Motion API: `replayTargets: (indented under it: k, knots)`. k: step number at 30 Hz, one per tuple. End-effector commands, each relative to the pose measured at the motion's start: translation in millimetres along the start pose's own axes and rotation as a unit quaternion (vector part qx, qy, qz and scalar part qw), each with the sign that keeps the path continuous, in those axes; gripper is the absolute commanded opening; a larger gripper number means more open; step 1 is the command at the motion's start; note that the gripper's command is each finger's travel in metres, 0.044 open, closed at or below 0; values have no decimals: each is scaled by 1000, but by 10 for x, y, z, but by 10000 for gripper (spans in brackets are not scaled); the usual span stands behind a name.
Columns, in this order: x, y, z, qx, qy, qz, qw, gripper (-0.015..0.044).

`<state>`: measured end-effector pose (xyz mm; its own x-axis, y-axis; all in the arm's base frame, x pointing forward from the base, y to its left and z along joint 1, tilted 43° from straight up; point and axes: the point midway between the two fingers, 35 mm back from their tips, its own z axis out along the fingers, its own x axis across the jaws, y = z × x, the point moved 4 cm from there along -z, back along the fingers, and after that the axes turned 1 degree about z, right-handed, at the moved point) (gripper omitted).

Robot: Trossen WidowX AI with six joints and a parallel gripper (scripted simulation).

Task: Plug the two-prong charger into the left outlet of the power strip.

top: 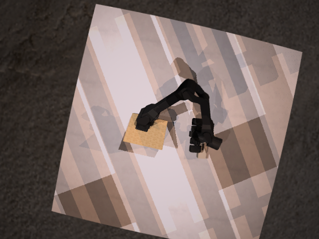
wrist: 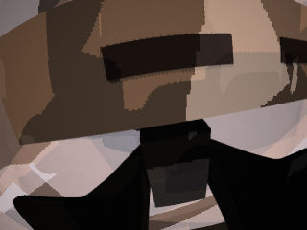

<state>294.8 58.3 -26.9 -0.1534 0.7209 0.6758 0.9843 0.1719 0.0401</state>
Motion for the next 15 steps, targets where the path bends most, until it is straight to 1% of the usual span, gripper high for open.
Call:
replayTargets:
  k: [1,15]
  knots:
    - [5,15,-3,0,1,2,1000,0]
    - [8,61,-8,0,1,2,1000,0]
